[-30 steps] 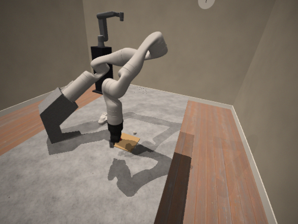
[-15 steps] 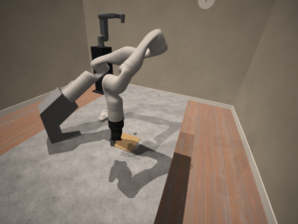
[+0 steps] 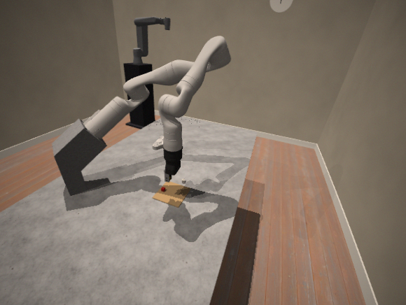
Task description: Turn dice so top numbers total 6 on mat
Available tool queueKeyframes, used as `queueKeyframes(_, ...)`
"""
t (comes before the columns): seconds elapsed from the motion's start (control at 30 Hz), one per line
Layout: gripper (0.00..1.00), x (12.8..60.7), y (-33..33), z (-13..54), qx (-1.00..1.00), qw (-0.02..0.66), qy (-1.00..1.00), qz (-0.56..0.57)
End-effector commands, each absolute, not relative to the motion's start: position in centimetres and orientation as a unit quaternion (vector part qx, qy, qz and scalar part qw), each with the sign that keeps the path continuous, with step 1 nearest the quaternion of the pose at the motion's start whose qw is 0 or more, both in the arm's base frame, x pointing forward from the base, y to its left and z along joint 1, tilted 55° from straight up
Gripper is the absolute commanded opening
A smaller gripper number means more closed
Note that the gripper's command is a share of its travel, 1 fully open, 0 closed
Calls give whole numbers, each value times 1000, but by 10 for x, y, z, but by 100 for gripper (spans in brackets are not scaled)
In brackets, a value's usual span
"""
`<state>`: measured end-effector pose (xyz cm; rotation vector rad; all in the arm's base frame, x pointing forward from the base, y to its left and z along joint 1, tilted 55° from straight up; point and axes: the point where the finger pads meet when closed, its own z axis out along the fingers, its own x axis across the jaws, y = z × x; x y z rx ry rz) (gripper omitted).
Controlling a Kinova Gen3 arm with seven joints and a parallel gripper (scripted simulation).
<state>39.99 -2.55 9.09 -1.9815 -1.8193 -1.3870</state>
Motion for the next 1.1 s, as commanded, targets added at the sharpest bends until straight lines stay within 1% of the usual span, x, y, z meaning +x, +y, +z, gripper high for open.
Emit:
queueKeyframes(0.0,34,401,-16,113,-648,48,-608,-457)
queueKeyframes(0.6,34,403,-13,111,-648,48,-608,-457)
queueKeyframes(1.07,34,426,14,85,-648,48,-608,-457)
